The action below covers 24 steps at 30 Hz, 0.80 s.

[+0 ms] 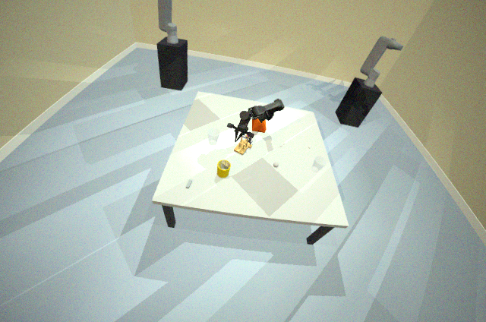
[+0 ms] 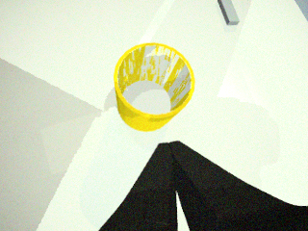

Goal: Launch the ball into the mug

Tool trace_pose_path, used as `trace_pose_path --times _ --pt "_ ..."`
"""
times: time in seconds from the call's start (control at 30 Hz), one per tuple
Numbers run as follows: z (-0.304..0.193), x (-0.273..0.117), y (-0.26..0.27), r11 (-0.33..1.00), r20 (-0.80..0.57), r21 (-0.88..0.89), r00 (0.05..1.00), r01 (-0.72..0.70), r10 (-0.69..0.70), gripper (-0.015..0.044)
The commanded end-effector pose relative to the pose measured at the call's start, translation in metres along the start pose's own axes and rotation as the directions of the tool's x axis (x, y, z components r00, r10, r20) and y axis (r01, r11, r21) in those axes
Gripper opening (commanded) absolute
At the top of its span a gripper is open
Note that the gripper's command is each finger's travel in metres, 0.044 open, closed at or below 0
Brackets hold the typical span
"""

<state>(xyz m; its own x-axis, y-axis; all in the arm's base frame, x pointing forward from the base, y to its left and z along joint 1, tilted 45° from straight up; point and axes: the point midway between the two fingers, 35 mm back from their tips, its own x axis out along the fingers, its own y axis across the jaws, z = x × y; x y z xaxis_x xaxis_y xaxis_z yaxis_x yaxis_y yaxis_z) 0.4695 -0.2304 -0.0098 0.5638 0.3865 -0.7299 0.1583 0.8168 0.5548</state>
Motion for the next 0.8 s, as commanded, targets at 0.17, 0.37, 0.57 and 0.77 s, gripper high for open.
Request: trace_pose_path --times 0.17,0.37,0.57,0.77 --pt "-0.032 0.002 0.035 0.977 -0.123 -0.208 0.99 0.044 -0.071 0.0" --pt "-0.058 0.001 0.055 0.937 -0.209 -0.346 0.971 0.042 -0.12 0.0" --pt "-0.087 -0.003 0.075 0.878 -0.291 -0.479 0.941 0.013 -0.172 0.0" --pt "-0.116 -0.01 0.091 0.799 -0.368 -0.6 0.901 -0.042 -0.228 0.0"
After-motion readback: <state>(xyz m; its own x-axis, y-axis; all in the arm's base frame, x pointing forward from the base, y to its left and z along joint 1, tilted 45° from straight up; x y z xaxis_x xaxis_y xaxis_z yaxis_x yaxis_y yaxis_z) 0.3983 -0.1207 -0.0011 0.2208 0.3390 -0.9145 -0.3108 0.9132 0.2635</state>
